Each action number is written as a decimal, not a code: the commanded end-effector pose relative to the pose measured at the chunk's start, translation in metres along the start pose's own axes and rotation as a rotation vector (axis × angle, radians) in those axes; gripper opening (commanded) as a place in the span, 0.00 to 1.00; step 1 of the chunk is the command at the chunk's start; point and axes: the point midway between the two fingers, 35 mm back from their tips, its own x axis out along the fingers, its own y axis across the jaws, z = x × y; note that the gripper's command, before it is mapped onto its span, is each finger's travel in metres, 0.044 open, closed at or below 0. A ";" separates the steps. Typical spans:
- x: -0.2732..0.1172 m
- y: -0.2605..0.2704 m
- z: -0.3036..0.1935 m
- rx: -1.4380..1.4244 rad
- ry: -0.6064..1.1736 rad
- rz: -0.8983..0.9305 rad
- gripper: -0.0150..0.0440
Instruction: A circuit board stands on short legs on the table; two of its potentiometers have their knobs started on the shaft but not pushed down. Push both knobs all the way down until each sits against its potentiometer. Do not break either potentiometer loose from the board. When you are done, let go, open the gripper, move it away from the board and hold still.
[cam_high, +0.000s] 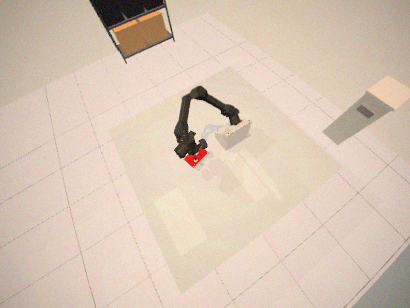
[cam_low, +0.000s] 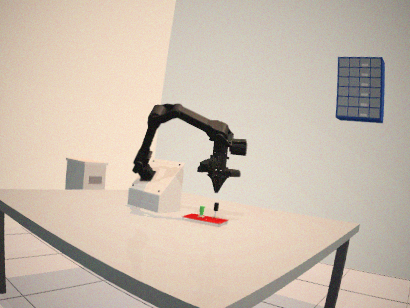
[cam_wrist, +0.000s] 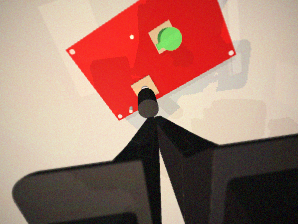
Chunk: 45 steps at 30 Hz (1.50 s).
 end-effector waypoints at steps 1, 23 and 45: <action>-0.001 0.000 -0.004 0.136 0.000 -0.007 0.25; 0.015 0.003 -0.008 0.462 -0.006 -0.010 0.25; 0.035 0.002 -0.008 0.462 -0.007 -0.010 0.25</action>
